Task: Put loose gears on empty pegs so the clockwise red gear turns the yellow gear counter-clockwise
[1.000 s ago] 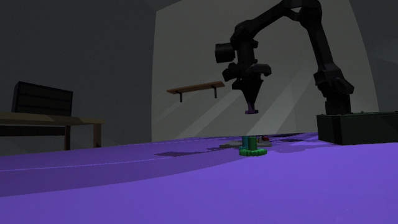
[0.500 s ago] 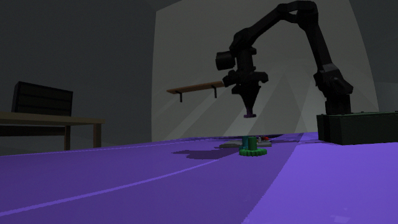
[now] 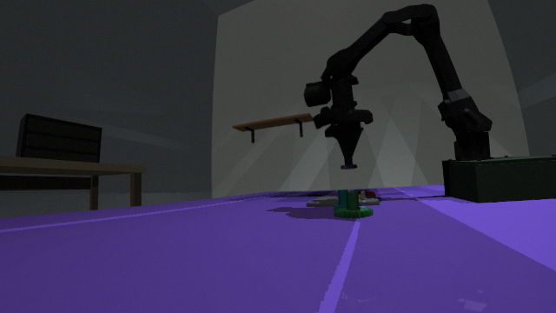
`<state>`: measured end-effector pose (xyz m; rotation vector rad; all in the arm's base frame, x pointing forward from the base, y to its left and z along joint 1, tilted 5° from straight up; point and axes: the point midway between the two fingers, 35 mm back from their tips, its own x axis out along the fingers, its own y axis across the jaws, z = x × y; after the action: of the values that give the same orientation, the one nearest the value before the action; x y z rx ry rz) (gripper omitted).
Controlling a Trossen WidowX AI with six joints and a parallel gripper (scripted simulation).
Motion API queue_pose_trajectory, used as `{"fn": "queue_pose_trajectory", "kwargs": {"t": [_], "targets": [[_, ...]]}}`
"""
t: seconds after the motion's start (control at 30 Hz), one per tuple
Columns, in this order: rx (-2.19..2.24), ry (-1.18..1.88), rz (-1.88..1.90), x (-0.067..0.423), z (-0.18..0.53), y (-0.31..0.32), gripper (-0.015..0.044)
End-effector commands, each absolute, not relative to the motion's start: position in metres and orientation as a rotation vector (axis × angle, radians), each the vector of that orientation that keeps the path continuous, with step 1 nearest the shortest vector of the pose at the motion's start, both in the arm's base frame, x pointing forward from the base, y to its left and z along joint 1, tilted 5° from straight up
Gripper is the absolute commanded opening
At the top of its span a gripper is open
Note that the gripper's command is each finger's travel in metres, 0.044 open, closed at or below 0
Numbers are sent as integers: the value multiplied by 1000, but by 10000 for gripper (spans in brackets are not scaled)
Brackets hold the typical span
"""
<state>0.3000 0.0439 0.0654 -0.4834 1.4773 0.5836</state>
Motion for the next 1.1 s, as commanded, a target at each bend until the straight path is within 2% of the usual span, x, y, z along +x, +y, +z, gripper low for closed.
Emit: {"fn": "queue_pose_trajectory", "kwargs": {"t": [0.0, 1.07], "targets": [[-487, 1482, 588, 301, 60, 36, 0], [-496, 1477, 608, 307, 31, -35, 0]]}}
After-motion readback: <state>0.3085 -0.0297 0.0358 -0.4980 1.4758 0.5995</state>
